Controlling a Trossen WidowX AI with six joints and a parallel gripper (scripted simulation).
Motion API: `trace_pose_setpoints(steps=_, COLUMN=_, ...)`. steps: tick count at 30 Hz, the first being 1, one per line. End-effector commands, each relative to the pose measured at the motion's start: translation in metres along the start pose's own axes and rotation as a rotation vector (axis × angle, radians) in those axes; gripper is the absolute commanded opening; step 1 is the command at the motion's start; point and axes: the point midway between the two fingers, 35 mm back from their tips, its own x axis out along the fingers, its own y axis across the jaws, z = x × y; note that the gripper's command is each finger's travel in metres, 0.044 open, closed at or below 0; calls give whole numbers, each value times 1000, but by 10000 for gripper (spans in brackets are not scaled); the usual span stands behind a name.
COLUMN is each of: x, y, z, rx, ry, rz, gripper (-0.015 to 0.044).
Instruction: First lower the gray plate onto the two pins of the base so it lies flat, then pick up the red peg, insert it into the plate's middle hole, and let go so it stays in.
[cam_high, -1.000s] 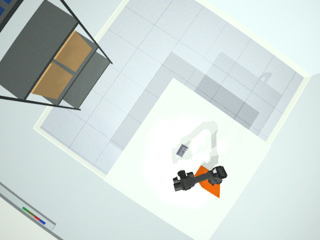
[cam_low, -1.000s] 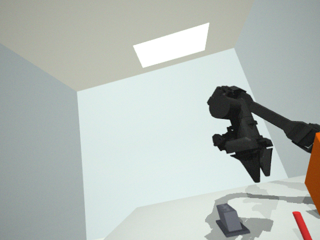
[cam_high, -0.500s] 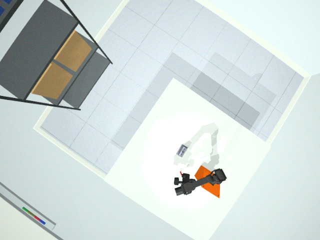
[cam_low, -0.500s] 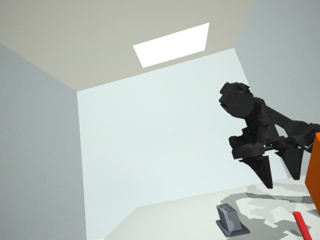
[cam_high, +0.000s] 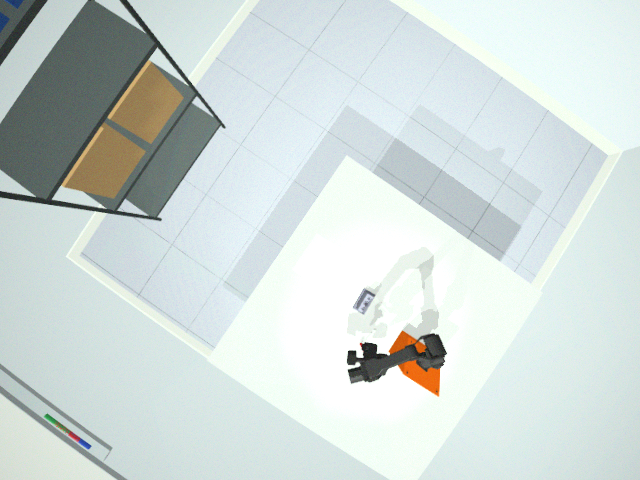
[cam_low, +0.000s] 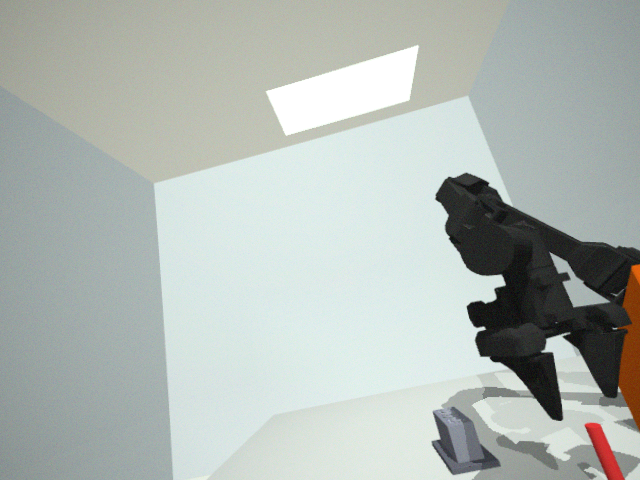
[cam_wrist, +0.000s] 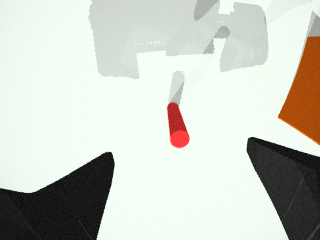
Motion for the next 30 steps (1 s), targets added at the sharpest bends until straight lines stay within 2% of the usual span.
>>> trace_pose_setpoints(steps=1, x=7, y=-1, z=0, rx=-7, ry=-5, rz=-3, gripper=440)
trace_pose_setpoints(steps=30, x=54, y=-1, z=1, rx=-7, ry=-8, rz=-5, gripper=440)
